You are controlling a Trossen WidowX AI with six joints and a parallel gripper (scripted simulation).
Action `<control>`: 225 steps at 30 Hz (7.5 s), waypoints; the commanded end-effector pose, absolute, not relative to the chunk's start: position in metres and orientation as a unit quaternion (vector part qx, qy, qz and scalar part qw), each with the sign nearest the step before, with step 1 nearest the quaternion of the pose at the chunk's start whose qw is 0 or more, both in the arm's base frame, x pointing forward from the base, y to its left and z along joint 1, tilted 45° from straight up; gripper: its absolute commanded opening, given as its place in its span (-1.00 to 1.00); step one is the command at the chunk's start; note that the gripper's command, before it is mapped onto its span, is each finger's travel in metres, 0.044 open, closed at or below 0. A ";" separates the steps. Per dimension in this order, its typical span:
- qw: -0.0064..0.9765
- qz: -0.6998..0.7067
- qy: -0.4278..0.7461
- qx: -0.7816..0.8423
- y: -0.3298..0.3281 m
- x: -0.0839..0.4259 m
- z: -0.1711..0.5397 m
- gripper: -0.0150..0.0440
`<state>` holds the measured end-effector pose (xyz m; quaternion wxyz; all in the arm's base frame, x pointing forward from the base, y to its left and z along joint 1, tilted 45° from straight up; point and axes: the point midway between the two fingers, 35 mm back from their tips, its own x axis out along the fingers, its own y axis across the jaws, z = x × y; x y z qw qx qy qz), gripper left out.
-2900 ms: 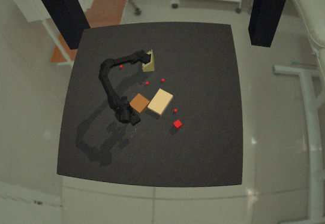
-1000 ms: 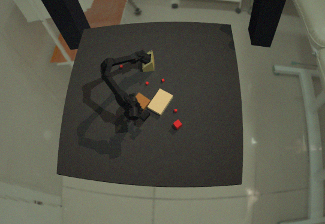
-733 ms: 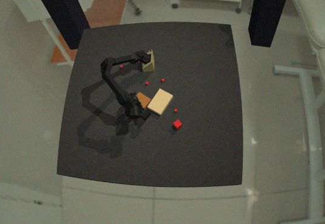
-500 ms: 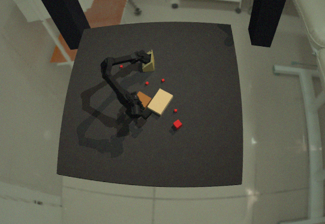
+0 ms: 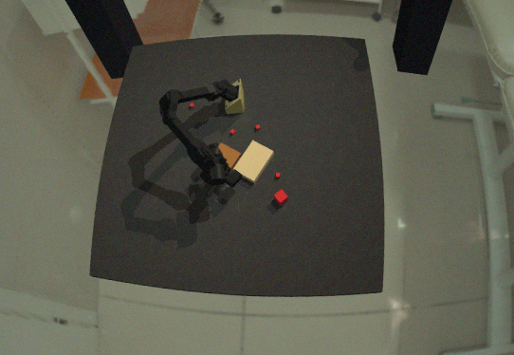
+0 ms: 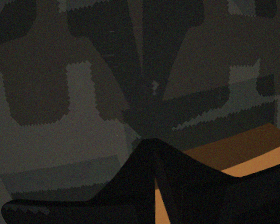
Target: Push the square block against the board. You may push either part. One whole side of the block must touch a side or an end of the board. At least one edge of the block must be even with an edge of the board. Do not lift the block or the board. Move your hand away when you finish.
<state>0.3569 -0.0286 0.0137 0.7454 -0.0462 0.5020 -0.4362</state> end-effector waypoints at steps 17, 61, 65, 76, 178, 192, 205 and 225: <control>0.743 -0.438 0.505 -0.045 -0.040 0.379 0.025 -0.49; 0.738 -0.405 0.532 -0.094 -0.058 0.352 0.038 -0.49; 0.738 -0.405 0.532 -0.094 -0.058 0.350 0.037 -0.49; 0.738 -0.404 0.532 -0.094 -0.054 0.341 0.032 -0.49; 0.677 -0.224 0.627 -0.313 -0.025 0.299 0.081 -0.49; 0.580 -0.065 0.665 -0.466 -0.032 0.257 0.081 -0.49; 0.460 0.085 0.665 -0.582 -0.039 0.219 0.077 -0.49; 0.452 0.090 0.664 -0.589 -0.078 0.221 0.038 -0.49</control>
